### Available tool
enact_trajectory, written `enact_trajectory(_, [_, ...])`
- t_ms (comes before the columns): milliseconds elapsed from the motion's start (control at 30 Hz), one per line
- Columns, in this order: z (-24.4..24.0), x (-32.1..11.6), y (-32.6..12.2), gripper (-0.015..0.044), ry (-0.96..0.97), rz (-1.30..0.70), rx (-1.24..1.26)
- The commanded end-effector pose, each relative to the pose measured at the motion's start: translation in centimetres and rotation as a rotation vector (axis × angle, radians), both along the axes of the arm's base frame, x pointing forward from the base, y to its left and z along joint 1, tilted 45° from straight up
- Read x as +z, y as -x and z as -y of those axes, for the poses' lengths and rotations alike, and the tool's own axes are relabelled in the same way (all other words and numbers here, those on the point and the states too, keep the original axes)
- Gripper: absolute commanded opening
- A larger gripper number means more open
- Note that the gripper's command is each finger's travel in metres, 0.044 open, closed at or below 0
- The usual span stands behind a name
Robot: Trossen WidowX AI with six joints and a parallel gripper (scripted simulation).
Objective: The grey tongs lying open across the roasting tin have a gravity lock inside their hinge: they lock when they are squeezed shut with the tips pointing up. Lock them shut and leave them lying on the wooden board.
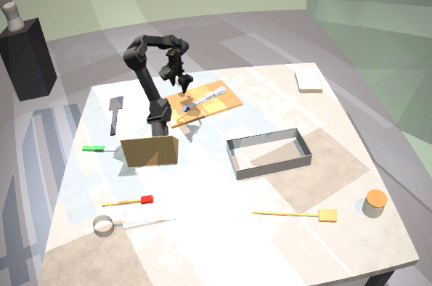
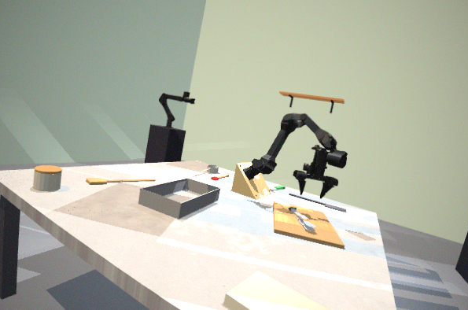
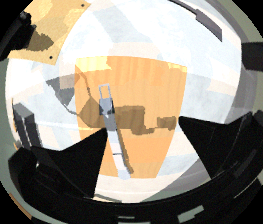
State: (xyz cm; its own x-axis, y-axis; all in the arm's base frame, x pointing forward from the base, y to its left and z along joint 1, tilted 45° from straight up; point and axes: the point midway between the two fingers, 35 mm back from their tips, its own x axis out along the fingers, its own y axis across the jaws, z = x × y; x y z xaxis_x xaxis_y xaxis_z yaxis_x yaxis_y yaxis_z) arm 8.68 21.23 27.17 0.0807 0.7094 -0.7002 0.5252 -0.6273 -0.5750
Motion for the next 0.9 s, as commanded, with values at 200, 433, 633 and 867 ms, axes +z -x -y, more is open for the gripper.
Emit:
enact_trajectory(200, [7.4, 0.8, 6.4, 0.0440, -0.021, 0.001, -0.007])
enact_trajectory(433, [8.7, 2.4, 6.7, 0.0440, -0.031, 0.004, -0.005])
enact_trajectory(633, [10.4, 4.2, 7.5, 0.0440, -0.046, 0.014, 0.002])
enact_trajectory(867, [10.4, 4.2, 7.5, 0.0440, -0.046, 0.014, 0.002])
